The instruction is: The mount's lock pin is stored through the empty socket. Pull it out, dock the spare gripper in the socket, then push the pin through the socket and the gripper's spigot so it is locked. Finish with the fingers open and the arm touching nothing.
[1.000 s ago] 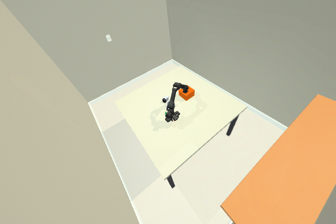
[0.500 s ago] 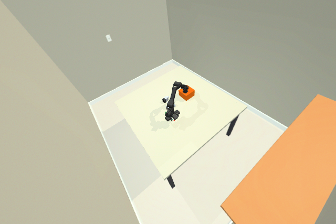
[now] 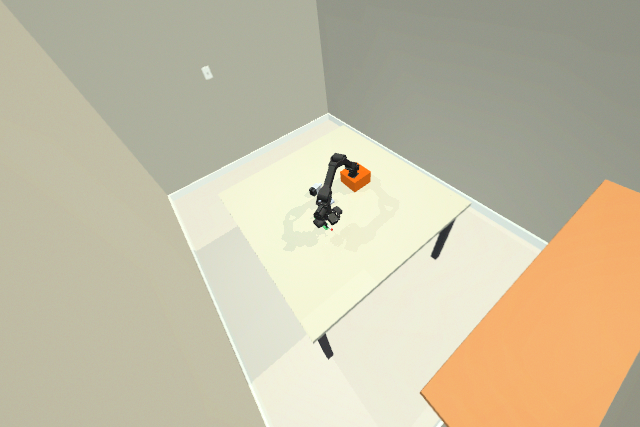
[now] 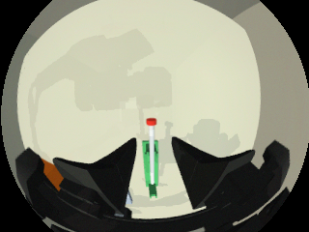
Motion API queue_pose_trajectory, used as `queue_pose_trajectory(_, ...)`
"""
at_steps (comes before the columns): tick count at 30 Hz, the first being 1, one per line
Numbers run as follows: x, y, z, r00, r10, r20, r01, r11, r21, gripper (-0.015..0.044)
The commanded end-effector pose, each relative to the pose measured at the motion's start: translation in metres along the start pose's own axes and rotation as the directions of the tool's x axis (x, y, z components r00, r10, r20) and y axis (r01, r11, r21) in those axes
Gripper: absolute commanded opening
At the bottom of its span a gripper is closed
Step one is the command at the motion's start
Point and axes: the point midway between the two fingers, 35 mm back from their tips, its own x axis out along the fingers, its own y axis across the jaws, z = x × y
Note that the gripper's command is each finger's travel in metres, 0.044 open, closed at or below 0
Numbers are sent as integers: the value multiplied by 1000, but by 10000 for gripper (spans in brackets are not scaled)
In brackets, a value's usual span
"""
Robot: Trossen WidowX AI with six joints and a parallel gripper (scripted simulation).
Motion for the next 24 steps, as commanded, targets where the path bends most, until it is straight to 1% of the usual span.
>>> queue_pose_trajectory(1, -11, -1, 1, 1000, 0, 0, 0, 1000, 0, 200)
queue_pose_trajectory(6, -22, -1, 3, 1000, -1, 1, 1, 1000, -1, 200)
queue_pose_trajectory(7, -14, -1, 2, 1000, -1, 1, 1, 1000, -1, 226)
queue_pose_trajectory(11, -14, -1, 2, 1000, -1, 1, 1, 1000, -1, 331)
queue_pose_trajectory(13, -22, -2, -6, 1000, 5, 0, -5, 1000, -1, 279)
queue_pose_trajectory(17, -70, -5, -50, 999, 41, 0, -41, 999, 3, 180)
queue_pose_trajectory(19, -78, -4, -57, 999, 47, 1, -47, 999, 4, 180)
queue_pose_trajectory(24, -78, -4, -57, 999, 47, 1, -47, 999, 4, 180)
